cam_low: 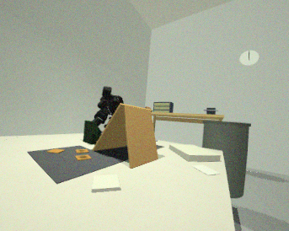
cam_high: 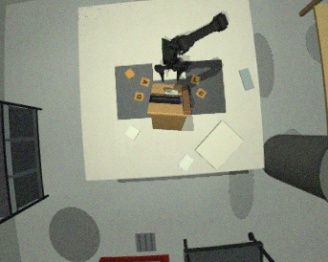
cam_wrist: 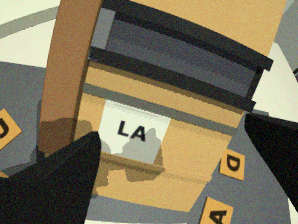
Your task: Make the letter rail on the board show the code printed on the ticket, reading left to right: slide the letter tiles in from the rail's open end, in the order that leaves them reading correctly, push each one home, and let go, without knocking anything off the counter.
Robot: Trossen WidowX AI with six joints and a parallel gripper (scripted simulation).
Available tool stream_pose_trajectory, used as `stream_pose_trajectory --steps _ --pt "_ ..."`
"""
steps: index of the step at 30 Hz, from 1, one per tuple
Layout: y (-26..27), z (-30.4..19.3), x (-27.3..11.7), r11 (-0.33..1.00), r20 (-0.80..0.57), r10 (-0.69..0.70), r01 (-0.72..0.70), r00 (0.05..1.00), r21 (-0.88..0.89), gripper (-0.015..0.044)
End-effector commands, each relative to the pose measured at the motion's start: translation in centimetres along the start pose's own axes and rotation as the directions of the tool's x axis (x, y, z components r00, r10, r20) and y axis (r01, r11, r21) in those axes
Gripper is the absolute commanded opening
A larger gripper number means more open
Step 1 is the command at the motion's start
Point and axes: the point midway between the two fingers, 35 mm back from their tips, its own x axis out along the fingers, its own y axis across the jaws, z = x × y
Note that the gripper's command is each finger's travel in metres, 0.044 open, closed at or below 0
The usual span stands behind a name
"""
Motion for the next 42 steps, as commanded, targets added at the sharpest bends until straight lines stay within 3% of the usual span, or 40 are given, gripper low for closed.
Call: stream_pose_trajectory --steps 1,10,18,42 --pt "-1.0 2.7 -0.8 0.971 -0.068 0.022 -0.038 0.997 -0.236 0.044" --pt "-1.9 8.3 -3.1 0.663 -0.188 0.139 -0.232 0.972 -0.712 0.044" --pt "-1.9 12.1 -4.9 0.291 -0.249 0.24 -0.314 0.938 -0.904 0.044" --pt "-1.9 12.1 -5.0 0.283 -0.25 0.242 -0.315 0.937 -0.906 0.044"
